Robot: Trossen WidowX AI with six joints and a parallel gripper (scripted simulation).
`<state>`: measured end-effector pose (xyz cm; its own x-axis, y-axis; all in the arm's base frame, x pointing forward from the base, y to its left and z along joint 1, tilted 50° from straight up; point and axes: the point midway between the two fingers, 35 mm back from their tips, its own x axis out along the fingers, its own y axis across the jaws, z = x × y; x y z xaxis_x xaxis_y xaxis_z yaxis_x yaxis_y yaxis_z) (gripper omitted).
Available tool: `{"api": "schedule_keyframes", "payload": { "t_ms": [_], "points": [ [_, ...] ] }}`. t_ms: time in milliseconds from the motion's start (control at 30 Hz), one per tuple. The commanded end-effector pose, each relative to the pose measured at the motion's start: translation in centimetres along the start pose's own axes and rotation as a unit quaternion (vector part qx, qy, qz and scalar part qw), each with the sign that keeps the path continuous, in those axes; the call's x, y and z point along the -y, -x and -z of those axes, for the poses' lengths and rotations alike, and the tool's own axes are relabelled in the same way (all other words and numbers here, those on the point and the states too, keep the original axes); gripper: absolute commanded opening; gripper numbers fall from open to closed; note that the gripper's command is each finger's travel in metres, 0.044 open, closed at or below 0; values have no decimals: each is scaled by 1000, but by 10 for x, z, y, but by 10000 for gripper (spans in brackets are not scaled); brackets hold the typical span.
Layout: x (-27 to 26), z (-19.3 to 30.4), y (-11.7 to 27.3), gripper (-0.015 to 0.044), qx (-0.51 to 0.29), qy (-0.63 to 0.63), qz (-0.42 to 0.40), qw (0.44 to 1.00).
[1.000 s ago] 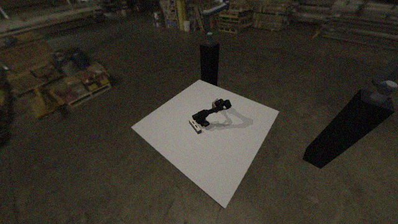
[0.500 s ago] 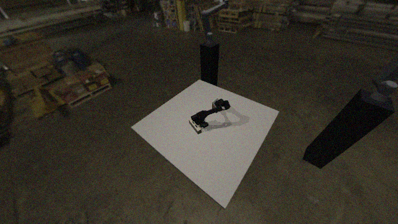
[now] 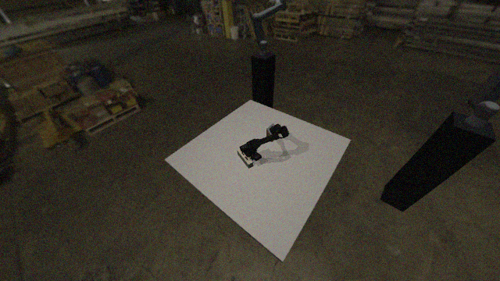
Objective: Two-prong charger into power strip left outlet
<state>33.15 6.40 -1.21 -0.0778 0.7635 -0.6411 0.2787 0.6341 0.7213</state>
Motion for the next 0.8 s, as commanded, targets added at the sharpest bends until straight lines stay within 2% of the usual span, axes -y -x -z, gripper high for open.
{"api": "schedule_keyframes", "payload": {
  "t_ms": [0,767],
  "points": [
    [-2,-1,1,0,1,-2,-3,1000],
    [-3,-3,1,0,1,-2,-3,1000]
  ]
}}
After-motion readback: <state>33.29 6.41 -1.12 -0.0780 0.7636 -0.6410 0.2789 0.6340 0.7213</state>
